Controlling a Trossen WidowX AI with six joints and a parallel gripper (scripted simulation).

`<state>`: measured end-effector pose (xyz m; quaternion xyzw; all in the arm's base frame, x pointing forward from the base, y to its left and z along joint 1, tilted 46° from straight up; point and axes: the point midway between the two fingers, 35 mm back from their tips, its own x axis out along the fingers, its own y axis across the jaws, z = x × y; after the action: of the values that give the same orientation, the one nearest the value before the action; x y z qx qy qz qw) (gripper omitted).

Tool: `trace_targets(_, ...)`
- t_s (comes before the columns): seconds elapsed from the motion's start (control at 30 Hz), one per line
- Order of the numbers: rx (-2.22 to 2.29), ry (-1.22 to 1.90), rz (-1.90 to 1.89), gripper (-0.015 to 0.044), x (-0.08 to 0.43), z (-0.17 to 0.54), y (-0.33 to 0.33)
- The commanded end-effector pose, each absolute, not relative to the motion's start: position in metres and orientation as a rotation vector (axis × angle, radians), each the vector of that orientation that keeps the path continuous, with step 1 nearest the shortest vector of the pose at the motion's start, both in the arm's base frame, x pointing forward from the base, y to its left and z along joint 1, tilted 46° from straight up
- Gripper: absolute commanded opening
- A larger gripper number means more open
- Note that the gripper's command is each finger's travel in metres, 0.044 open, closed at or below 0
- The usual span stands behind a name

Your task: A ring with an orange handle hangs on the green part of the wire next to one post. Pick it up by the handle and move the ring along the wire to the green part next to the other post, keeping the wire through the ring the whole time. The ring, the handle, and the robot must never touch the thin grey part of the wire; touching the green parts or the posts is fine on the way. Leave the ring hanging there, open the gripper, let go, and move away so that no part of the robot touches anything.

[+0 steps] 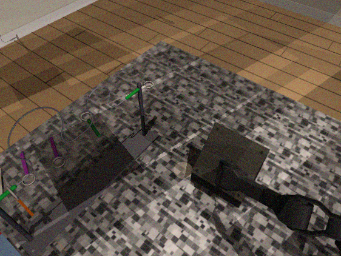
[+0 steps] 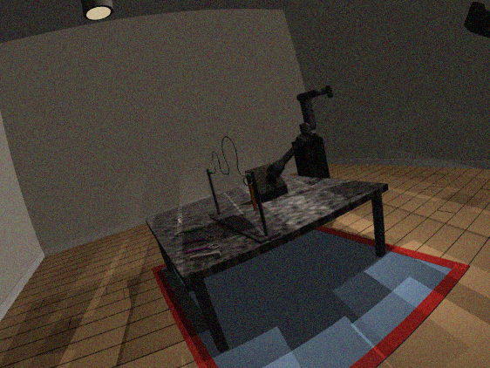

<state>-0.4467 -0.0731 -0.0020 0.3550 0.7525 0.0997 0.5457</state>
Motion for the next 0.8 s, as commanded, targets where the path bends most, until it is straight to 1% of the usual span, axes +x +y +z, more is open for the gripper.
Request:
trace_targets(0.0, 0.84, 1.786, 0.237, 0.0374, -0.447, -0.002, -0.074)
trace_targets(0.1, 0.817, 1.812, 0.238, 0.0295, -0.444, 0.0, -0.088)
trace_targets(0.27, 0.725, 1.902, 0.238, 0.0164, -0.431, 0.009, -0.141)
trace_targets(0.5, 0.567, 2.02, 0.23, 0.016, -0.4, 0.022, -0.216)
trace_targets(0.77, 0.365, 2.127, 0.208, 0.016, -0.348, 0.037, -0.292)
